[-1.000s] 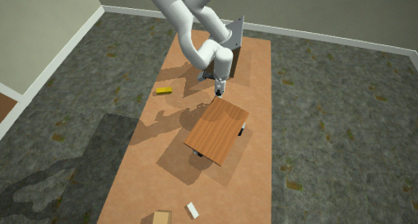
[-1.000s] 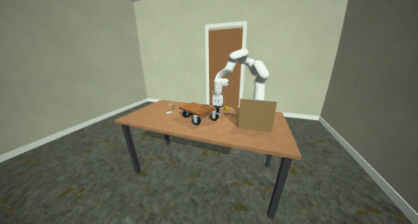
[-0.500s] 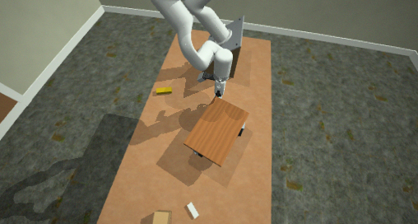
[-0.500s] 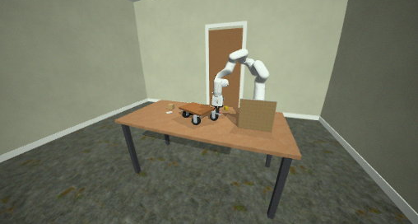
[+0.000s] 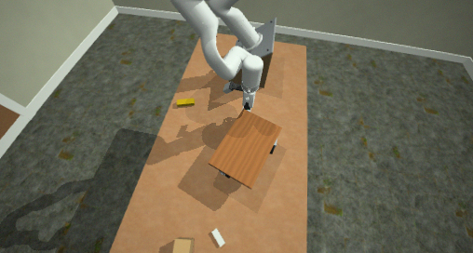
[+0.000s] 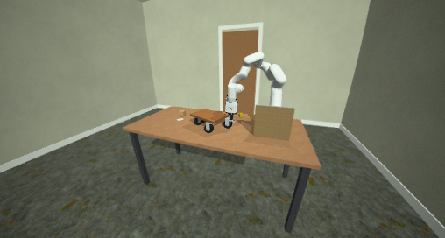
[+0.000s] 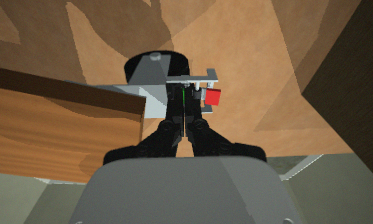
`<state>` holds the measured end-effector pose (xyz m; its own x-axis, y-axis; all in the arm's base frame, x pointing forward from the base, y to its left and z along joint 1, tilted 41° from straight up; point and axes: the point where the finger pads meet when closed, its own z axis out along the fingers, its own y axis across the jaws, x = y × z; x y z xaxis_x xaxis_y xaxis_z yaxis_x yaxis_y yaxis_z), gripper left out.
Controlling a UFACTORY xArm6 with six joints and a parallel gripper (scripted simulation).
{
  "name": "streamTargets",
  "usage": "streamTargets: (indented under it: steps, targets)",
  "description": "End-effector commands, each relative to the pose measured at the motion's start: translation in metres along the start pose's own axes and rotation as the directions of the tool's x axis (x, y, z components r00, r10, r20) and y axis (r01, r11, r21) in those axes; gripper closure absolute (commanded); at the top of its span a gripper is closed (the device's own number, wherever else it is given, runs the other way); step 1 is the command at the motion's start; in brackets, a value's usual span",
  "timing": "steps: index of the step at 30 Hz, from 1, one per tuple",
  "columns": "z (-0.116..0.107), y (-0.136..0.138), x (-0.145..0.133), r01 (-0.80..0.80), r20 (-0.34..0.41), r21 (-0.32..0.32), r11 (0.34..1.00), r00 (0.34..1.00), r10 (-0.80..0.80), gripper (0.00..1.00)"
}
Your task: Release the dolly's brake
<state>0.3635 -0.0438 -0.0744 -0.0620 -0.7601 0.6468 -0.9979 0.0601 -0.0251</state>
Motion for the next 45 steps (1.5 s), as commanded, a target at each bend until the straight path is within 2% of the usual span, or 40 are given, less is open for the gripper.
streamTargets:
  steps: [1,20,26,39,45]
  targets:
    - [0.003,0.003,0.000,0.003,-0.004,-0.007,1.000,1.000,-0.003,1.00]
    - [-0.001,0.003,0.000,0.003,-0.004,-0.007,1.000,1.000,-0.003,1.00]
    - [-0.013,0.003,0.000,0.003,-0.004,-0.007,1.000,1.000,-0.003,1.00]
    - [-0.068,0.003,0.000,0.003,-0.004,-0.007,1.000,1.000,-0.003,1.00]
    - [-0.075,0.003,0.000,0.003,-0.004,-0.007,1.000,1.000,-0.003,1.00]
